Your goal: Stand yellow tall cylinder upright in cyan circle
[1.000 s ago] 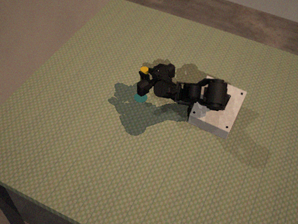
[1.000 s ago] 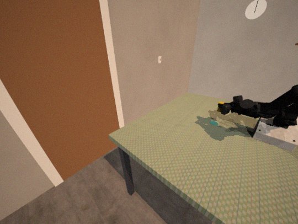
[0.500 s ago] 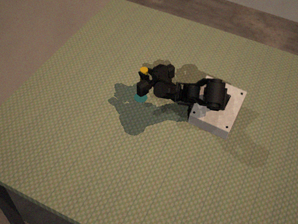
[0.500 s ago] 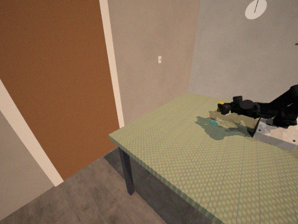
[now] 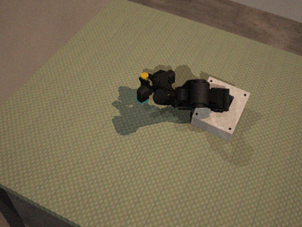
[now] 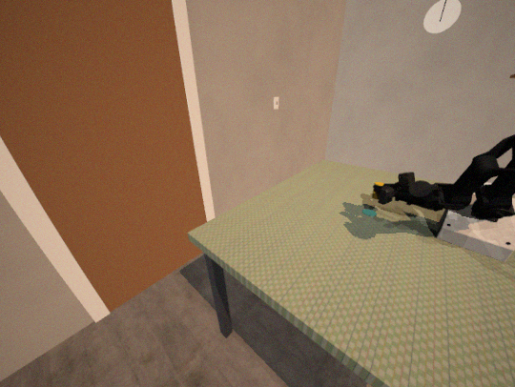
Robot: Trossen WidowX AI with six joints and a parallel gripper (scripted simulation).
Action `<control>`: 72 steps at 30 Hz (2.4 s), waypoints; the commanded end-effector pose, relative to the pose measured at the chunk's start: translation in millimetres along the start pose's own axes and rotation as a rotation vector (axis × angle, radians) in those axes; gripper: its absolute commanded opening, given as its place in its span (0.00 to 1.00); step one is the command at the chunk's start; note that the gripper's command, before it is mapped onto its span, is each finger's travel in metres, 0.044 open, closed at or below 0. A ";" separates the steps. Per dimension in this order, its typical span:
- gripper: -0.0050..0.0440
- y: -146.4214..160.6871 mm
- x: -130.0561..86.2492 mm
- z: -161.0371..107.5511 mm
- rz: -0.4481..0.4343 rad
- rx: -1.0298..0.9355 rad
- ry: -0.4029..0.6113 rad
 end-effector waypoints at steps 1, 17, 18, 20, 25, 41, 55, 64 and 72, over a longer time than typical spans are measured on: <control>0.32 -0.1 1.8 -7.2 -0.001 0.003 -0.002; 0.32 -5.0 3.3 -38.5 0.000 0.002 -0.003; 0.32 -5.6 3.2 -40.7 0.001 0.002 -0.003; 0.32 -6.8 2.9 -45.2 0.001 0.002 -0.004; 0.32 -10.3 1.7 -56.4 0.003 0.001 -0.005; 0.32 -12.1 11.6 -70.3 0.004 -0.003 -0.002; 0.32 -13.5 19.6 -79.0 0.003 -0.005 0.000; 0.32 -13.5 19.6 -79.0 0.003 -0.005 0.000; 0.71 -13.5 19.6 -79.0 0.003 -0.005 0.000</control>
Point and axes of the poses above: the point midway between the two fingers, 35 mm back from their tips, its own x axis out along the fingers, its own y axis across the jaws, z = x × y, the point moved 8 cm from there along -x, back along the fingers, and after that the axes turned 7 degrees about x, right-handed, at the moved point
